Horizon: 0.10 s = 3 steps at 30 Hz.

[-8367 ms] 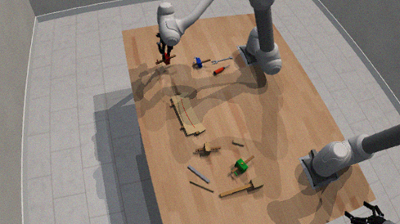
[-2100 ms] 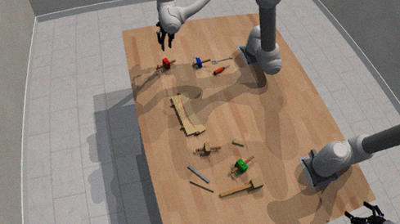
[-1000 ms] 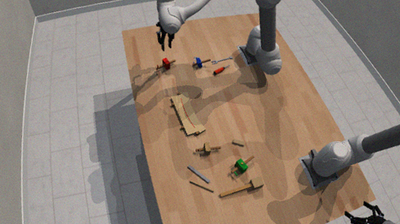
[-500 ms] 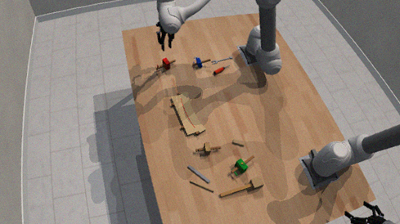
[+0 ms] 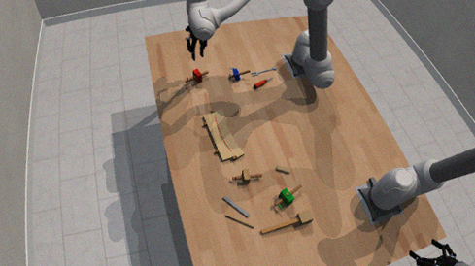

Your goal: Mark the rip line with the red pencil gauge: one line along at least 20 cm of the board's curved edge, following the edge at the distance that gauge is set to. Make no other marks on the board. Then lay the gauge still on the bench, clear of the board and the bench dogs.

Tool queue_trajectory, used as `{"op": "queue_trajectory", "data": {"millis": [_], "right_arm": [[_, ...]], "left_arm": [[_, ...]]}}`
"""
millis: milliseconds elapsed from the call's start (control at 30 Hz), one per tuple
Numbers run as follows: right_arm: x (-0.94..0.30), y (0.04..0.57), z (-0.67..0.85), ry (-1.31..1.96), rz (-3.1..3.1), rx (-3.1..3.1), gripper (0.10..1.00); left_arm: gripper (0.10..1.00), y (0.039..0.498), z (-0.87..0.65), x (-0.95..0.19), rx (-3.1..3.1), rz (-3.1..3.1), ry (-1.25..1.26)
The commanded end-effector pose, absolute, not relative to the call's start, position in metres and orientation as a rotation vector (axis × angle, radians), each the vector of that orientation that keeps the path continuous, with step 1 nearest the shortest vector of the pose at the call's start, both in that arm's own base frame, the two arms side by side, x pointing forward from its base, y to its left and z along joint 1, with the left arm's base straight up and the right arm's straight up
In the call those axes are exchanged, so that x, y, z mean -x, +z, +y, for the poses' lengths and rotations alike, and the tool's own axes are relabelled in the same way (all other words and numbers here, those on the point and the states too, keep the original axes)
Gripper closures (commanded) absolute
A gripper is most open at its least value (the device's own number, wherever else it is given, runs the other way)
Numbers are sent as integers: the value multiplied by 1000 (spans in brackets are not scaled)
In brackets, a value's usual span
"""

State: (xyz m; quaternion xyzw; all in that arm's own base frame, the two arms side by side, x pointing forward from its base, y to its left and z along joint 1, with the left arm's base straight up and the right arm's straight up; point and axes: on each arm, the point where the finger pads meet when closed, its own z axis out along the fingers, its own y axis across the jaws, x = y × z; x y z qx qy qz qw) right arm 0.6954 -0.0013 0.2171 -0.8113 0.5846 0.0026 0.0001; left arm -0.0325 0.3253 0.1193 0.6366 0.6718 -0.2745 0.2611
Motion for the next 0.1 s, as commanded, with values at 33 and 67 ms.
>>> {"op": "queue_trajectory", "data": {"millis": [33,67], "right_arm": [[-698,223,-4,-6,1830,2553,726],[-698,223,-4,-6,1830,2553,726]], "left_arm": [[98,121,321,35,-1716,1815,-750],[98,121,321,35,-1716,1815,-750]]}}
